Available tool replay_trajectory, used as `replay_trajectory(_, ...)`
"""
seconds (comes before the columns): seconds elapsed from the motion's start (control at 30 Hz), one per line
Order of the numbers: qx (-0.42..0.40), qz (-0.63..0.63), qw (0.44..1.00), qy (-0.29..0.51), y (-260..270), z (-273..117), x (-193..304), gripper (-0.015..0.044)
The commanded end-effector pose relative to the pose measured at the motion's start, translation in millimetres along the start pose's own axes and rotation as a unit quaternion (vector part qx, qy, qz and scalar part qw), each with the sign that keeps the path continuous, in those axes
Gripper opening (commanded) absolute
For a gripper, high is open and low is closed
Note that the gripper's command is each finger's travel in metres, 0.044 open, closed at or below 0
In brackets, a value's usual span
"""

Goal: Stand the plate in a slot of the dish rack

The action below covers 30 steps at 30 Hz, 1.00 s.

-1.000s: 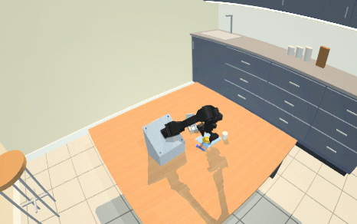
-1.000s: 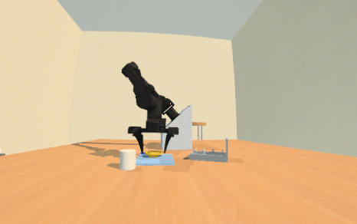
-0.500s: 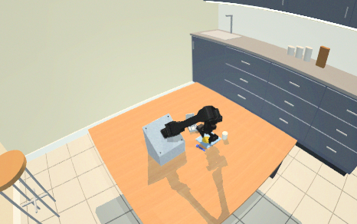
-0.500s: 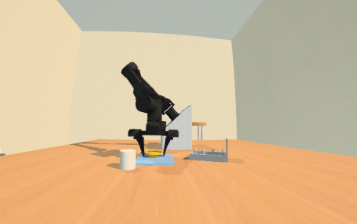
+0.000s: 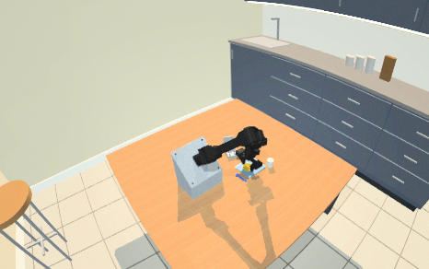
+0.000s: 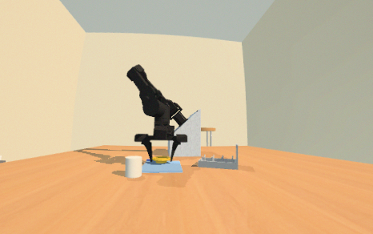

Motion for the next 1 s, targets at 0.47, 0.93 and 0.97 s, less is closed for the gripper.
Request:
replay_trajectory(0.47,-0.011,0.005,1.000,-0.001,12.9,-91.8,-13.4,0.0000)
replay_trajectory(0.93,-0.004,0.004,1.000,-0.004,17.9,-165.6,-12.0,0.0000)
replay_trajectory(0.97,-0.003,0.004,1.000,-0.004,18.1,-167.7,-11.9,0.0000)
Point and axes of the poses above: the point midway between the two fingers, 35 mm back from their tips, its own z axis out along the fingers, its own y axis across the jaws, x = y × z, the point moved 2 cm from there along -z, back along the fingers, and after that the axes turned 15 degrees about z, right-handed, at the moved point
